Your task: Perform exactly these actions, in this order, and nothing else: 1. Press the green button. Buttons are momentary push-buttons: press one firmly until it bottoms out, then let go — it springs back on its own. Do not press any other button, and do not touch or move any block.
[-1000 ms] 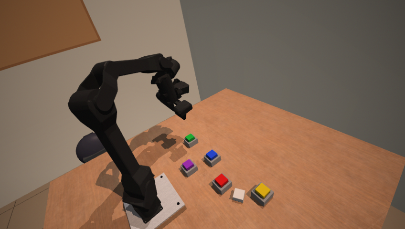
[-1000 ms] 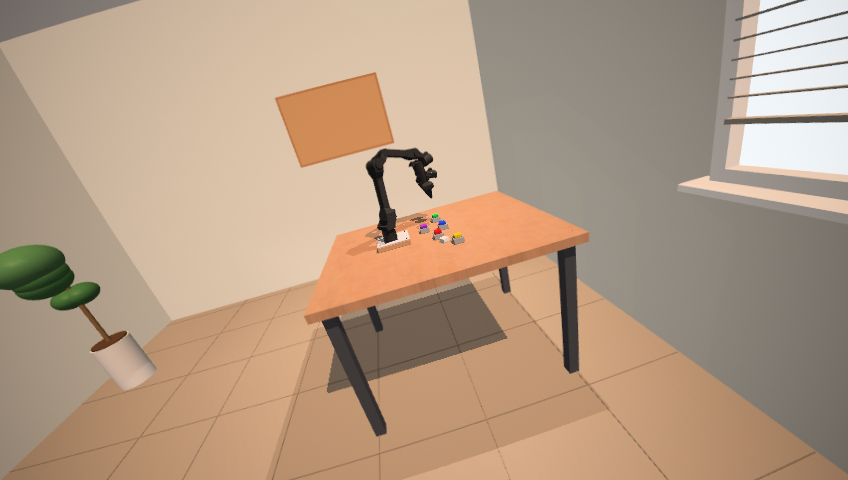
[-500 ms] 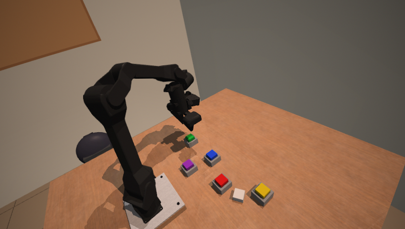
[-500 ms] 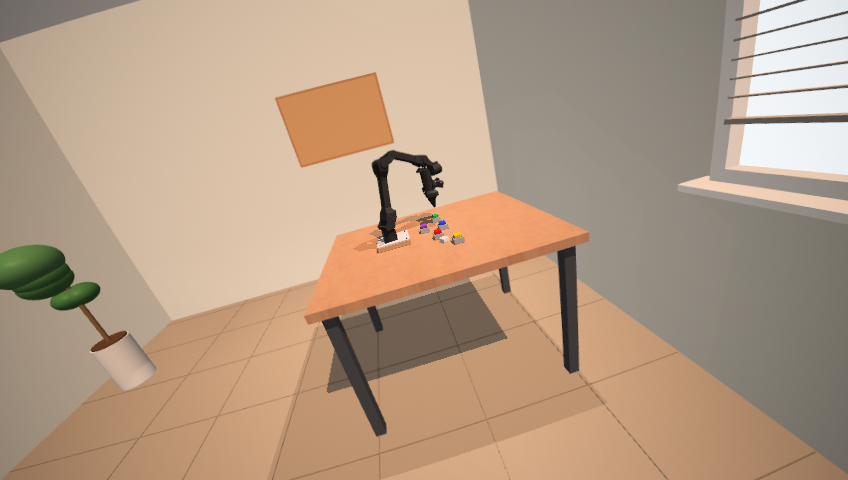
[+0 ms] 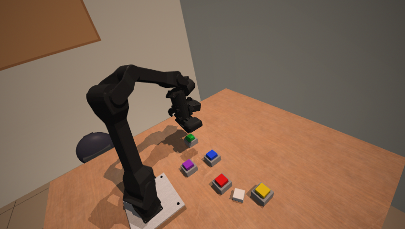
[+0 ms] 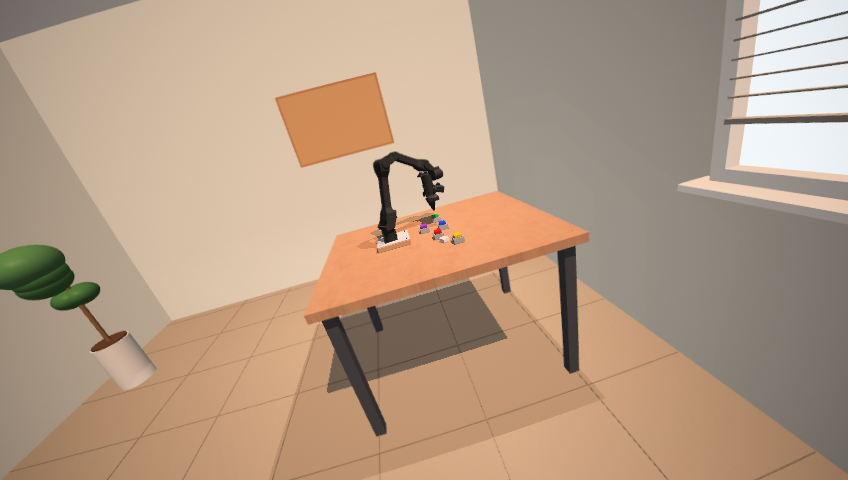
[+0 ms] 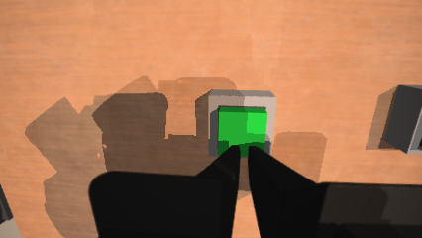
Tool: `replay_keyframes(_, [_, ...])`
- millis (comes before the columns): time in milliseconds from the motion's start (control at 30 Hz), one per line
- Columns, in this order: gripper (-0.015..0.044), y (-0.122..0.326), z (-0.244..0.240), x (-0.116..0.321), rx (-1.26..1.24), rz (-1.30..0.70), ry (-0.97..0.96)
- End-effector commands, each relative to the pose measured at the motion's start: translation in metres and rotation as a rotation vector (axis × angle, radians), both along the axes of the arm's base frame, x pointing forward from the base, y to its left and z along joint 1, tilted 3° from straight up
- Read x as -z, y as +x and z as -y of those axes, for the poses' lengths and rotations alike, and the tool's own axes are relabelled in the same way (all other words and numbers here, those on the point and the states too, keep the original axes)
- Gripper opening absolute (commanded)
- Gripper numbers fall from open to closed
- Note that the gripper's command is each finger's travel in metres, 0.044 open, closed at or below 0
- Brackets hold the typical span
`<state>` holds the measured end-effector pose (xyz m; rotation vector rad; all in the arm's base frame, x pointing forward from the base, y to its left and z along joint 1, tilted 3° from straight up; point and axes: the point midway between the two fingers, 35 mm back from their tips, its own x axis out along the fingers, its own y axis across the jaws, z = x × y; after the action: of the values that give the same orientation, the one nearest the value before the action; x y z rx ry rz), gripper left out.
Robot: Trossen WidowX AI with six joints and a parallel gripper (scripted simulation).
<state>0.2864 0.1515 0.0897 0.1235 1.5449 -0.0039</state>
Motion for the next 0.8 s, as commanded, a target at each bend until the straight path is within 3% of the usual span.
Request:
replay_keyframes(0, [0.0020,0.000,0.000,0.001,0.000,-0.001,-0.003])
replay_keyframes(767, [0.0020,0.000,-0.002,0.033,0.000,-0.001,-0.003])
